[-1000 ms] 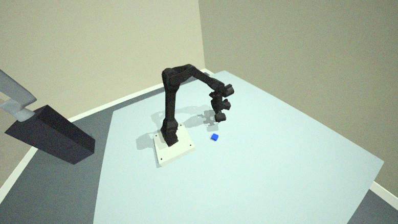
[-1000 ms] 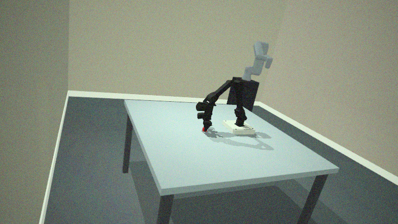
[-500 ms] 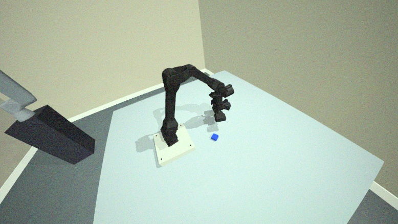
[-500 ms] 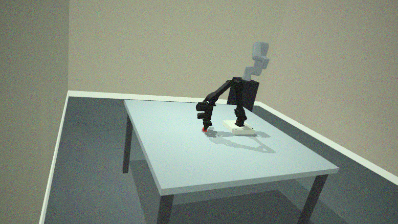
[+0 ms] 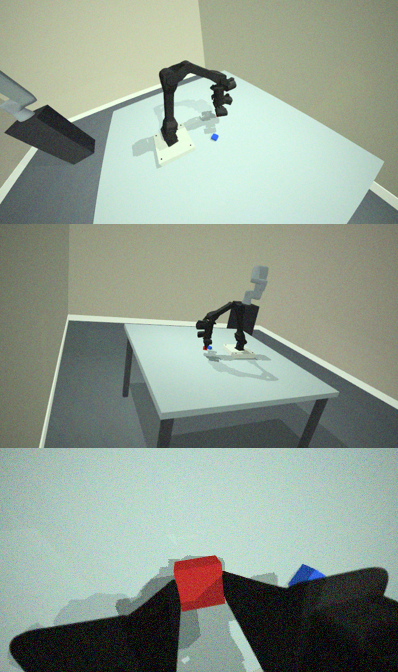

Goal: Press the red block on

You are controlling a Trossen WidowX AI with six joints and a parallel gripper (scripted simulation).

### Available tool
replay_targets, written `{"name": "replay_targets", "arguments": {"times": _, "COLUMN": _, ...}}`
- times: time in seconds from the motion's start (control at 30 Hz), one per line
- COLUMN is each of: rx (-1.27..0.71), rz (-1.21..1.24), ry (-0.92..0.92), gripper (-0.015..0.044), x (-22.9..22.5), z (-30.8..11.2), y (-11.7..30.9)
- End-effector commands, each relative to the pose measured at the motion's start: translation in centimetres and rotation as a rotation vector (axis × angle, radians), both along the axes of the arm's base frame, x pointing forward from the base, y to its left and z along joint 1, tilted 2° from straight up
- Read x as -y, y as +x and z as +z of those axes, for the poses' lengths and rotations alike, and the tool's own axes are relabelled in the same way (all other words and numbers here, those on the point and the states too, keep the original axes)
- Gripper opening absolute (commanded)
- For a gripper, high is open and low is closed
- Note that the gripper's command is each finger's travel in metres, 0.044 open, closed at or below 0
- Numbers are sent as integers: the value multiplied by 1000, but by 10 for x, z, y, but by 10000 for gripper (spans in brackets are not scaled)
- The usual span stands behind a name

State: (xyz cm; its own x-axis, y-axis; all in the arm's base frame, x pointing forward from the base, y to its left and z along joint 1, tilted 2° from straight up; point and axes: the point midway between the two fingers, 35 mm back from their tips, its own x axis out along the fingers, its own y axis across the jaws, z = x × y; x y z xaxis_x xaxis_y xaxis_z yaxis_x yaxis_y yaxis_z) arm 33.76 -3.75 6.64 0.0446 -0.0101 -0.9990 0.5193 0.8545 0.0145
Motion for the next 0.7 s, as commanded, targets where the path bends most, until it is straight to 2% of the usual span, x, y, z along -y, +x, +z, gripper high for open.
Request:
{"name": "replay_targets", "arguments": {"times": 0.0, "rx": 16, "rz": 3, "ry": 2, "gripper": 0, "x": 1, "z": 20, "y": 0}}
{"name": "replay_targets", "arguments": {"times": 0.4, "rx": 16, "rz": 3, "ry": 1, "gripper": 0, "x": 5, "z": 73, "y": -10}}
{"name": "replay_targets", "arguments": {"times": 0.67, "rx": 15, "rz": -86, "ry": 4, "gripper": 0, "x": 22, "z": 65, "y": -22}}
